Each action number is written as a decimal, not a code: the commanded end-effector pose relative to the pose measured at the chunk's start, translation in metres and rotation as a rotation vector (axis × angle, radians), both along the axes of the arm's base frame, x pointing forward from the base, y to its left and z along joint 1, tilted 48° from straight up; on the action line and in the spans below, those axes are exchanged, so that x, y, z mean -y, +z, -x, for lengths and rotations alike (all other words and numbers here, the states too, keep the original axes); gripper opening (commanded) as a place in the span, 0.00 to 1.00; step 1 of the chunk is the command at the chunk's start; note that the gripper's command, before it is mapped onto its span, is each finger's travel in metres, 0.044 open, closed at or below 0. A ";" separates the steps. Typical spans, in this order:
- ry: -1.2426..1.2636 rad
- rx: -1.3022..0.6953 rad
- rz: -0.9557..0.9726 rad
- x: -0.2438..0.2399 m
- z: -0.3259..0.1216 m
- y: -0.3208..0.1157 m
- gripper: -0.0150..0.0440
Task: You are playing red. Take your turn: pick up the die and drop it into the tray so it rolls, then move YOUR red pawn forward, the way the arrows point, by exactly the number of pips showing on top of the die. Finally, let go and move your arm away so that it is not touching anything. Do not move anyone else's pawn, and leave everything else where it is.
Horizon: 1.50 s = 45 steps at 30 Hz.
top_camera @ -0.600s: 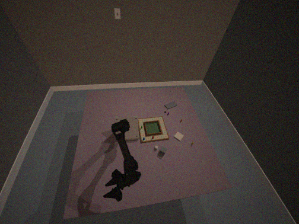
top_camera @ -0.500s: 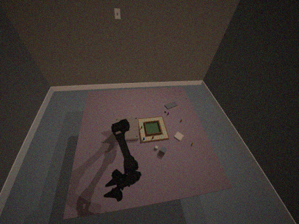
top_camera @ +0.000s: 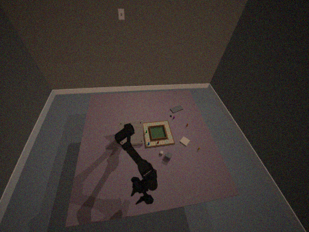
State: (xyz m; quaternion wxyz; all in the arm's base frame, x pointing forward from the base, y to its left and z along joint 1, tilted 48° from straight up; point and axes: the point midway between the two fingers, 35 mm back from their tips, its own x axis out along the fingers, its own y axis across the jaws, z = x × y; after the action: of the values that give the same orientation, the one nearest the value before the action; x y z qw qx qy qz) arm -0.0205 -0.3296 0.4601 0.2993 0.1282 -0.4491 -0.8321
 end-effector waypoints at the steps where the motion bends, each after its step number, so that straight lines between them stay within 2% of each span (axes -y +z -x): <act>1: 0.186 -0.149 -0.233 0.025 -0.056 -0.040 0.72; 10: 0.574 -0.530 -0.689 0.028 -0.177 -0.139 0.72; 16: 0.800 -0.819 -0.950 -0.001 -0.238 -0.204 0.72; 22: 0.991 -1.121 -1.185 -0.043 -0.278 -0.263 0.72; 25: 1.051 -1.257 -1.293 -0.067 -0.284 -0.292 0.72; 32: 1.112 -1.446 -1.486 -0.097 -0.276 -0.329 0.72; 45: 1.115 -1.462 -1.503 -0.090 -0.269 -0.339 0.72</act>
State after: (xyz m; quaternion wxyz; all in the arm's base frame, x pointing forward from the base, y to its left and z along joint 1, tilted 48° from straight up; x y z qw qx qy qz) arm 0.2522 -0.2354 0.1285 0.6585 -0.0549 0.5400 -0.5213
